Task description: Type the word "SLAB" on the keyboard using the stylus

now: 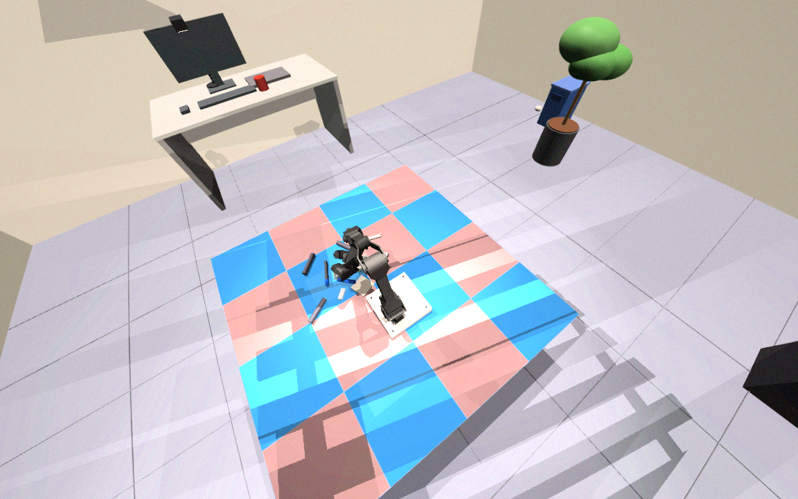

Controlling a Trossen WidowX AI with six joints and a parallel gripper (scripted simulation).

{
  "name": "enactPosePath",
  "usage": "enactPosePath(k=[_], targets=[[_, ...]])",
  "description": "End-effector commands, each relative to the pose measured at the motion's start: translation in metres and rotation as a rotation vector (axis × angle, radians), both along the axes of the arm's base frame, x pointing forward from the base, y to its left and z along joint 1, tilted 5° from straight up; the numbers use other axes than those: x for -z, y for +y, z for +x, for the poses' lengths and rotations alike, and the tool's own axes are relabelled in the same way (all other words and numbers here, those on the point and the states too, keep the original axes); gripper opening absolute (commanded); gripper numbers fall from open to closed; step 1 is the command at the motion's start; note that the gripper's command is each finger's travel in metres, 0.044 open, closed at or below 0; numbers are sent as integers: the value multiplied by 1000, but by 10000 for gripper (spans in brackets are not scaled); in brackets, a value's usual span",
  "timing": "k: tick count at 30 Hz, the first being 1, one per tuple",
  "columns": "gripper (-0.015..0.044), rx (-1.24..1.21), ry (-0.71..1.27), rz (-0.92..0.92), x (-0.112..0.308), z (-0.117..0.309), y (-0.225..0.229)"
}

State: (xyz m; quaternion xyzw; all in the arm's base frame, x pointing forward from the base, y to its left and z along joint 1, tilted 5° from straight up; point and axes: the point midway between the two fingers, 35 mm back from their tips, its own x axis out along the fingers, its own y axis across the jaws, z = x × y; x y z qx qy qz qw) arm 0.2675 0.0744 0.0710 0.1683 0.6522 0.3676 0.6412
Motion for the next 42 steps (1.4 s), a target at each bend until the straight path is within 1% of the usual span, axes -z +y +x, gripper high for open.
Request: enactPosePath(k=[1, 25, 42], targets=[[0, 169, 129, 12, -4, 11, -12], [0, 971, 877, 135, -17, 51, -83], [0, 1418, 1453, 290, -24, 67, -143]])
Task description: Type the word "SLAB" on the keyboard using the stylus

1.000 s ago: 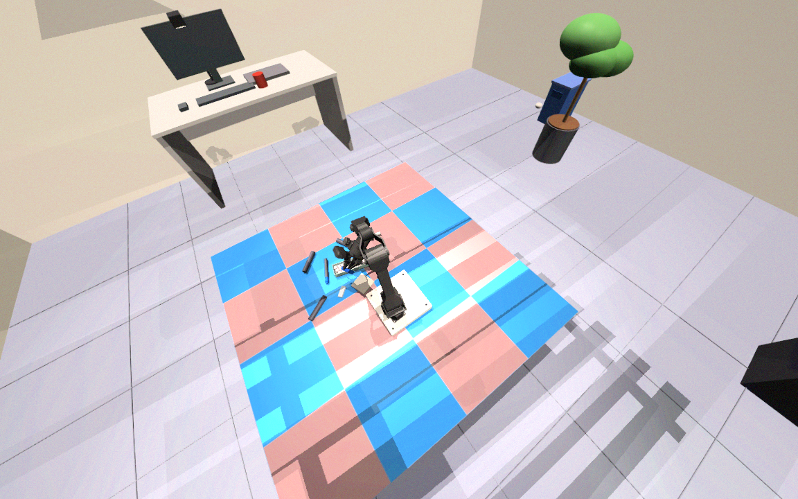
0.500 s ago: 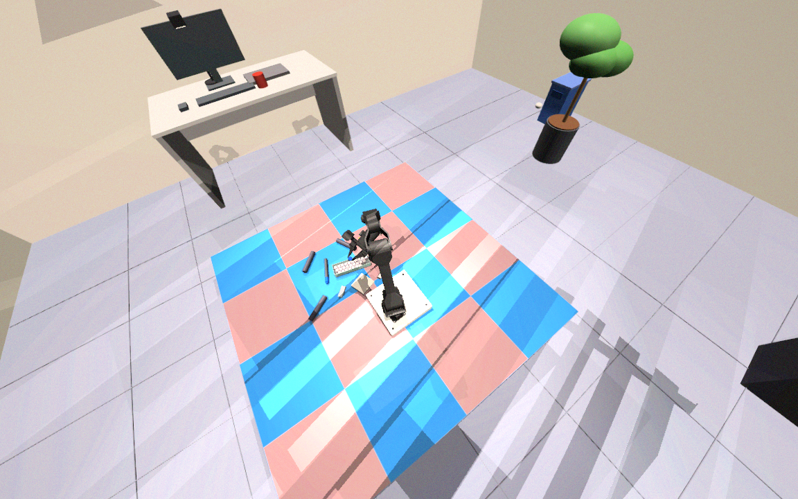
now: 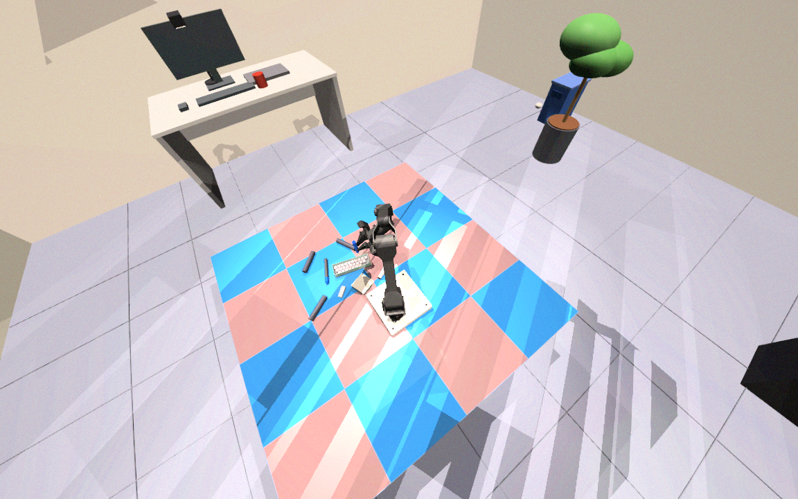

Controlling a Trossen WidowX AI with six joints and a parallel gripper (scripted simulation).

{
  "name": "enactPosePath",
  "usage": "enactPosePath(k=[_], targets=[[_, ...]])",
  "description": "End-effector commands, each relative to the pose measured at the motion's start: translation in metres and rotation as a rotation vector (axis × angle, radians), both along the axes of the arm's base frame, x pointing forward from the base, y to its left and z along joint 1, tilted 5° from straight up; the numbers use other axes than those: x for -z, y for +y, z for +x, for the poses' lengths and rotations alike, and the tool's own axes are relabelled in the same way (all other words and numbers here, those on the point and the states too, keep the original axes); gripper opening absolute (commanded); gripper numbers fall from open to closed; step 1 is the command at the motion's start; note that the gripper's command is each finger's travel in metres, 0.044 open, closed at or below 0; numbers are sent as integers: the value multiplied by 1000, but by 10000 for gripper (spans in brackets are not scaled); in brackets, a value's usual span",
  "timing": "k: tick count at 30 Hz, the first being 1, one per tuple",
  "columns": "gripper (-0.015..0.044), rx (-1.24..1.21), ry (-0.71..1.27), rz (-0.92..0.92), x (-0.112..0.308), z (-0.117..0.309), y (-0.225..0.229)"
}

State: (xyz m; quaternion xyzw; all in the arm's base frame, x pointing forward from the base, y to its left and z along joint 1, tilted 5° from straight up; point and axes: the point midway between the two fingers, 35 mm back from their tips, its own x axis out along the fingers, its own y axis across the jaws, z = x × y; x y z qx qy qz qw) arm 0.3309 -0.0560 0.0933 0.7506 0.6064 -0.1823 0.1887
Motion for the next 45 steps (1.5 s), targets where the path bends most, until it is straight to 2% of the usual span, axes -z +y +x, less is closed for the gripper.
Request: enactPosePath(k=[1, 8, 16, 25, 28, 45], targets=[[0, 98, 97, 48, -2, 4, -13], [0, 98, 97, 48, 0, 4, -13], [0, 98, 98, 48, 32, 1, -11], [0, 98, 98, 48, 33, 1, -11], [79, 98, 98, 48, 34, 2, -11], [81, 98, 98, 48, 42, 3, -12]])
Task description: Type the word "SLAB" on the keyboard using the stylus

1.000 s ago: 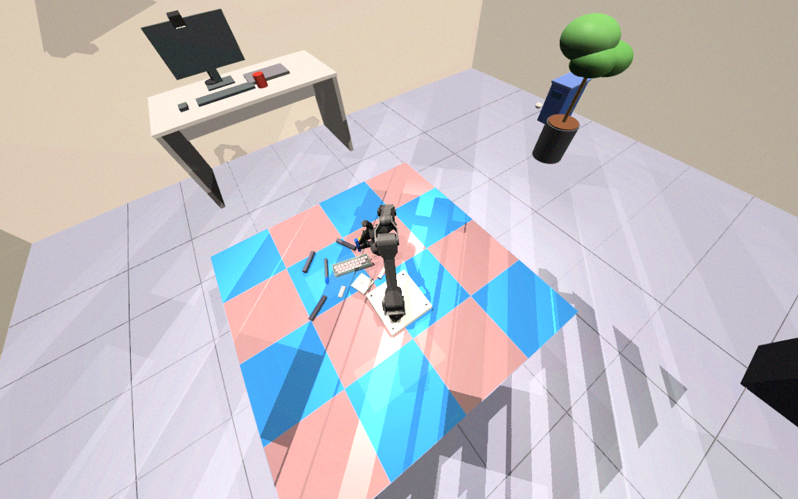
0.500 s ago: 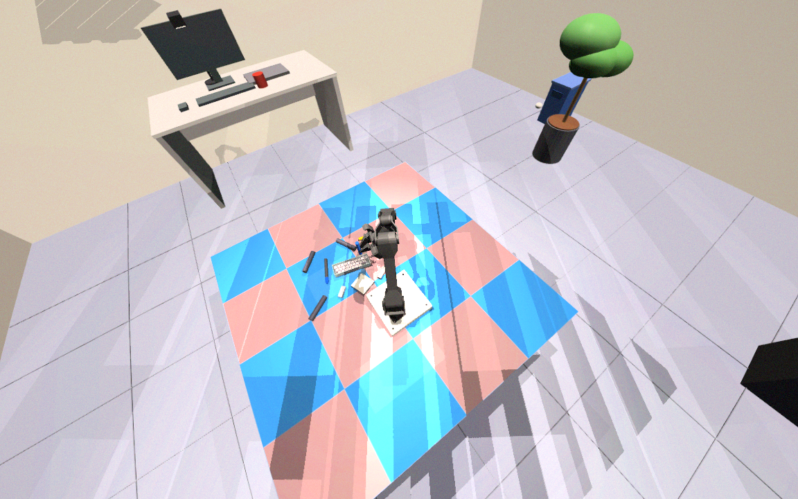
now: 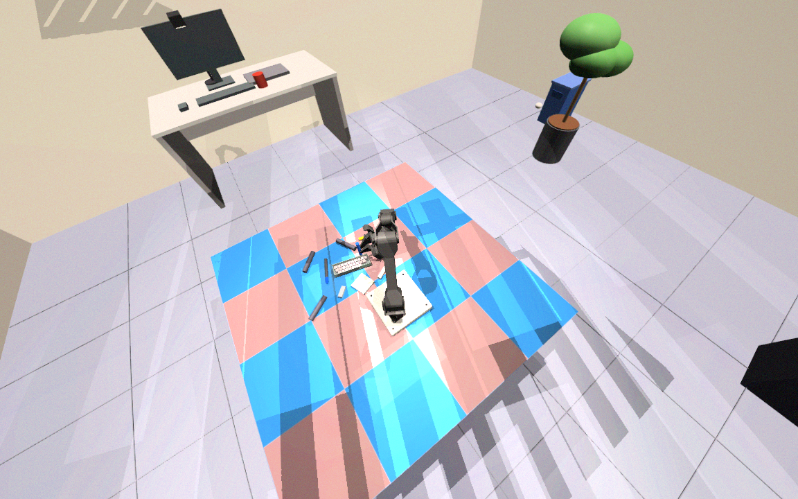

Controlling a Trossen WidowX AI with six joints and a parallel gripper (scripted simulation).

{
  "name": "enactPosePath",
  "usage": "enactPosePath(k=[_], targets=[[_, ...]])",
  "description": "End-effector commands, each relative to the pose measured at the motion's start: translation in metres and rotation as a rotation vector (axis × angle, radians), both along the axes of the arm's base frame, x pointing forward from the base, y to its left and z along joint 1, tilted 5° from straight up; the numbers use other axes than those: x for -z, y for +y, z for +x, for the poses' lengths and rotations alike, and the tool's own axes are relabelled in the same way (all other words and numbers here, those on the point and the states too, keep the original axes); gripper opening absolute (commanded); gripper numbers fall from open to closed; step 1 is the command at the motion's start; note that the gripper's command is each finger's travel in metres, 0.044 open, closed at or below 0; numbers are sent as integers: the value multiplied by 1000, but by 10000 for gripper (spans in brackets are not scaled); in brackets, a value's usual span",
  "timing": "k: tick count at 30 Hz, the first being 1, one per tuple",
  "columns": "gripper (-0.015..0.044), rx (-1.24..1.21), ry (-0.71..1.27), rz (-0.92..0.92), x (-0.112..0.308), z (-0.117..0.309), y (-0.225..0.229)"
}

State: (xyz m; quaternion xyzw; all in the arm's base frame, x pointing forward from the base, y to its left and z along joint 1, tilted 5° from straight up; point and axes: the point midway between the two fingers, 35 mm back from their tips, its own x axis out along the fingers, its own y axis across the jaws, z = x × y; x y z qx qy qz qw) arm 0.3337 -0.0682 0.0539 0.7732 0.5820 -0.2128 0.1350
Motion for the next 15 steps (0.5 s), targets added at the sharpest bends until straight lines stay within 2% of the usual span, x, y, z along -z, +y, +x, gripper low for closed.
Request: enactPosePath(k=[1, 15], targets=[[81, 3, 4, 5, 3, 0, 1], [81, 3, 4, 5, 8, -1, 1]])
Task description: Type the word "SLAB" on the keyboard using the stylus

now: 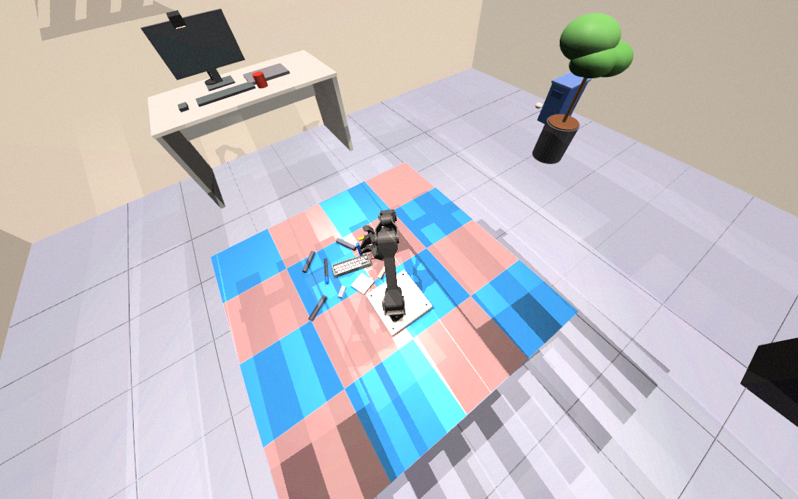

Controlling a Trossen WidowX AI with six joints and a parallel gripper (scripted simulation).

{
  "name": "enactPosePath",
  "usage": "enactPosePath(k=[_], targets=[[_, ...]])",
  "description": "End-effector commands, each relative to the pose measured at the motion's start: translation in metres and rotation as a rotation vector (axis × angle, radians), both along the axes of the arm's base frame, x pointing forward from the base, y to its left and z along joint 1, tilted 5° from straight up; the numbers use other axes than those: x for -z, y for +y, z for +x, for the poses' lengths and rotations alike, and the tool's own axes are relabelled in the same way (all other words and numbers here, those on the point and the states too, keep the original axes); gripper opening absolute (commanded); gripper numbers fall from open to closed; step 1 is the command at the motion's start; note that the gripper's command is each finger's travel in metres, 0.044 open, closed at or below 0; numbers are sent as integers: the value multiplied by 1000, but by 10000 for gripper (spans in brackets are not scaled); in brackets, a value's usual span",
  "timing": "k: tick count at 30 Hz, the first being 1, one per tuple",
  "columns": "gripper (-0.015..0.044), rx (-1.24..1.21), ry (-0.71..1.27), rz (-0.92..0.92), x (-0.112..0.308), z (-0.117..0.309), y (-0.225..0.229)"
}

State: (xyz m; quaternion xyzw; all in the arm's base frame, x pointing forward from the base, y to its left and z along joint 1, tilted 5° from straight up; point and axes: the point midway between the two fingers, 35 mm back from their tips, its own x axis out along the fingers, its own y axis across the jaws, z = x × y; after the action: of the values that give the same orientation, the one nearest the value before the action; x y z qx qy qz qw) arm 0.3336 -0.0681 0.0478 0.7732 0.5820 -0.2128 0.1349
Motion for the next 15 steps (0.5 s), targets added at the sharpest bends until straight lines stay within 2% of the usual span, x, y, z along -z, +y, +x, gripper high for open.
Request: enactPosePath(k=[1, 15], targets=[[81, 3, 4, 5, 3, 0, 1], [81, 3, 4, 5, 8, -1, 1]])
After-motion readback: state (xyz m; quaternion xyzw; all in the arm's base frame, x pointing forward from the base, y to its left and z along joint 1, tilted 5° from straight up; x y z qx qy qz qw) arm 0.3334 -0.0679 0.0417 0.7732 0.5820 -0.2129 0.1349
